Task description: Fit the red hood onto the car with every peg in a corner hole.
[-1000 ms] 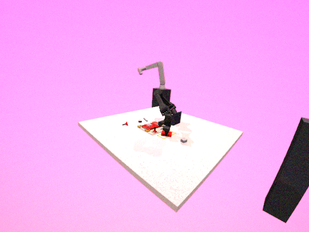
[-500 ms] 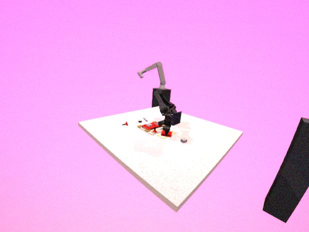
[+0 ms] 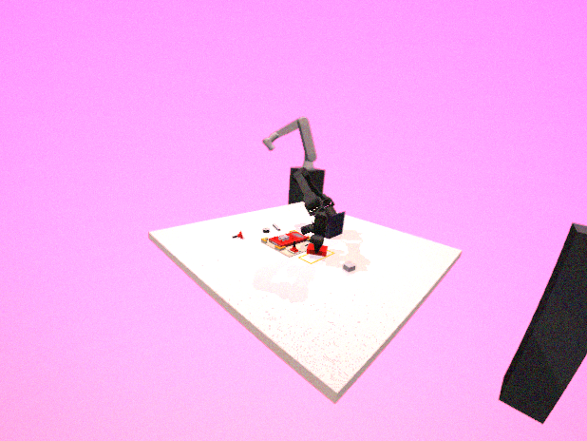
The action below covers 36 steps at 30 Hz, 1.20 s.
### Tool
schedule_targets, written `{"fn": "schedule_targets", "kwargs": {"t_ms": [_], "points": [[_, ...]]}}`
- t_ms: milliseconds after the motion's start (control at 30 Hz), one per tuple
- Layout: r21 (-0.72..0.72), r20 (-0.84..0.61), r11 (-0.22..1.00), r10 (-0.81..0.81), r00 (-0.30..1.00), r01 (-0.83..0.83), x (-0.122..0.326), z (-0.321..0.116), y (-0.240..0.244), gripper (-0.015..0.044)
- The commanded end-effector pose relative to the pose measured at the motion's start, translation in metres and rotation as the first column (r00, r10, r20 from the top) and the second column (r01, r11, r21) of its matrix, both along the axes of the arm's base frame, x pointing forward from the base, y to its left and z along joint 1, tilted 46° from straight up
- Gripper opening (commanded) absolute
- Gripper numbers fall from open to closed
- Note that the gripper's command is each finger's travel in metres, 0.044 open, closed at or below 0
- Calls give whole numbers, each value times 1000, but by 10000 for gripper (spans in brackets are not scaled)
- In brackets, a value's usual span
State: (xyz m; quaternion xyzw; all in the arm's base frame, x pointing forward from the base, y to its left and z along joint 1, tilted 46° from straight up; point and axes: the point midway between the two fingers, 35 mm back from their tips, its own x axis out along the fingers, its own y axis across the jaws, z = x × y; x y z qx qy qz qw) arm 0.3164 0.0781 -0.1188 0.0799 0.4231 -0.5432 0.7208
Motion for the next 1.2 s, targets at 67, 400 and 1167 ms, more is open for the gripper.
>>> {"fn": "schedule_targets", "kwargs": {"t_ms": [67, 400, 1167], "points": [[9, 11, 1000, -1, 1000, 1, 1, 14, 16, 0], [10, 10, 1000, -1, 1000, 1, 0, 35, 37, 0], [9, -62, 998, 68, 996, -68, 5, 65, 39, 0]]}}
